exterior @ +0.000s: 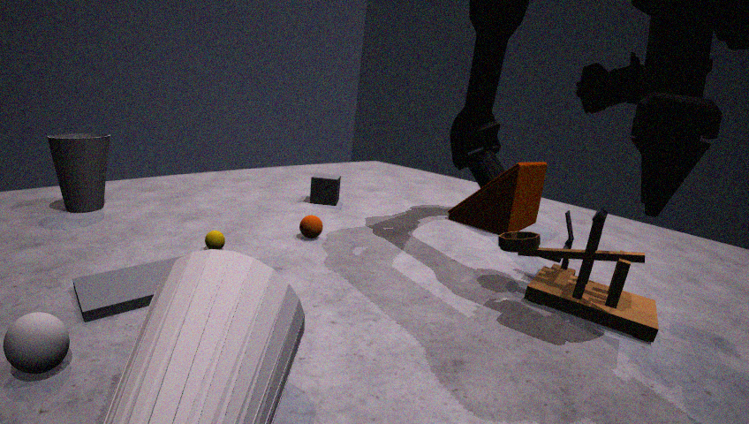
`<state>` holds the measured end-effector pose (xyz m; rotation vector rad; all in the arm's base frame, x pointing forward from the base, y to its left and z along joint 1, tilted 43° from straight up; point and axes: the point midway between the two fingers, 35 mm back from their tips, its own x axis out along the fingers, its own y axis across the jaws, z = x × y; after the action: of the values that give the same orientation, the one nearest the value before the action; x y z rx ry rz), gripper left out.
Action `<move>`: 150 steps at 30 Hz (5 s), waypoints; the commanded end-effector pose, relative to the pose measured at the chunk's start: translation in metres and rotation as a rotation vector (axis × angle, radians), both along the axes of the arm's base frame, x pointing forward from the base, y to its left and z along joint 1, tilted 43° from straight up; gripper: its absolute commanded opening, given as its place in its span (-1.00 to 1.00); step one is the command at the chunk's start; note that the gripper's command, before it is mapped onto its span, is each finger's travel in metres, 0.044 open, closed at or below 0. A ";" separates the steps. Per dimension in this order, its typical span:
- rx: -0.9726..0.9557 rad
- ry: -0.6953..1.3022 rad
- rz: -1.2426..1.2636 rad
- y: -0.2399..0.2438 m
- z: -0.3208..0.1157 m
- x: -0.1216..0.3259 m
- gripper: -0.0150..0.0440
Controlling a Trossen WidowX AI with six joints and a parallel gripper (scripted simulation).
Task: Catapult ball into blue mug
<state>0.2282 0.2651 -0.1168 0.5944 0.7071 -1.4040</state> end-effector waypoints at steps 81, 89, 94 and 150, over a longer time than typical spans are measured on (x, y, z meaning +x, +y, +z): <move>-0.078 1.742 1.947 0.005 0.006 -0.002 1.00; -0.085 1.927 2.153 0.005 0.007 -0.002 1.00; -0.088 2.008 2.243 0.006 0.007 -0.002 1.00; -0.091 2.073 2.331 -0.058 -0.066 0.002 0.56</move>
<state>0.2301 0.2066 -0.1830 -1.7884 1.6835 0.8284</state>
